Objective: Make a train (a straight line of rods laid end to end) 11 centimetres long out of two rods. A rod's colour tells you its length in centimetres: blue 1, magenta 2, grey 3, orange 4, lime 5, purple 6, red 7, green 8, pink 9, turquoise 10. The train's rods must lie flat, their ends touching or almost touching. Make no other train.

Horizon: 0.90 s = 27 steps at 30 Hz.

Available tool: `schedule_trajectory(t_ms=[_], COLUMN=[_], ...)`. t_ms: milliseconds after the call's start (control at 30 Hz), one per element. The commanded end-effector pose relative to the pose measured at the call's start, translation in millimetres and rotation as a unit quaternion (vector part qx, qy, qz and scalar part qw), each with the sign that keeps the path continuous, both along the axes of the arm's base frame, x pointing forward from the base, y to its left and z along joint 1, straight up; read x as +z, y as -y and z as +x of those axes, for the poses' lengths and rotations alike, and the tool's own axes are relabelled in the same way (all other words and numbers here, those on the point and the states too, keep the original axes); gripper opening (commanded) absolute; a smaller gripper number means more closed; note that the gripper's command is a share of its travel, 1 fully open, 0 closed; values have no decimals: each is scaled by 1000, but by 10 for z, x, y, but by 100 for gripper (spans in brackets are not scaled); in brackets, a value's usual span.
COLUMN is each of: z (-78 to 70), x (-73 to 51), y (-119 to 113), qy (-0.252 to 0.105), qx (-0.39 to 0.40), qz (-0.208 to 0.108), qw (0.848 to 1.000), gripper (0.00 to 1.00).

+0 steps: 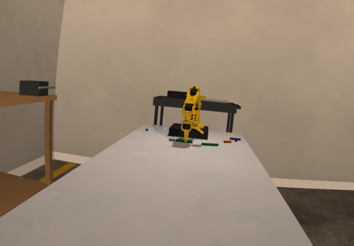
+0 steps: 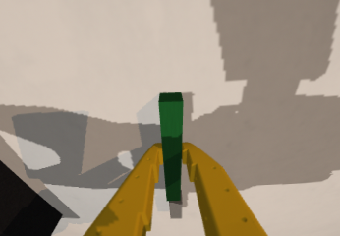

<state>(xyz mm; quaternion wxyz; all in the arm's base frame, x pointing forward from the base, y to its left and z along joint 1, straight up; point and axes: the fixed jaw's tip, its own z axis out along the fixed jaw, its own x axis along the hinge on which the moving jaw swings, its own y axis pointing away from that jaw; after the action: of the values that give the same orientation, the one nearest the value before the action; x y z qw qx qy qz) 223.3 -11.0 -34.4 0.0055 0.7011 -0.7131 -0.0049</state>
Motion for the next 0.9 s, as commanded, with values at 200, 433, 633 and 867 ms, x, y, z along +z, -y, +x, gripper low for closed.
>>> schedule_trajectory(t_ms=[200,433,633,867], z=[-25,-24,-24,-8], x=[-21,-21,-21,-3], y=[18,20,21,28], qy=[-4,-4,-4,0], qx=[-2,-2,-2,2], qz=[1,1,1,1], qw=[1000,1000,1000,1000], gripper=[0,0,0,0])
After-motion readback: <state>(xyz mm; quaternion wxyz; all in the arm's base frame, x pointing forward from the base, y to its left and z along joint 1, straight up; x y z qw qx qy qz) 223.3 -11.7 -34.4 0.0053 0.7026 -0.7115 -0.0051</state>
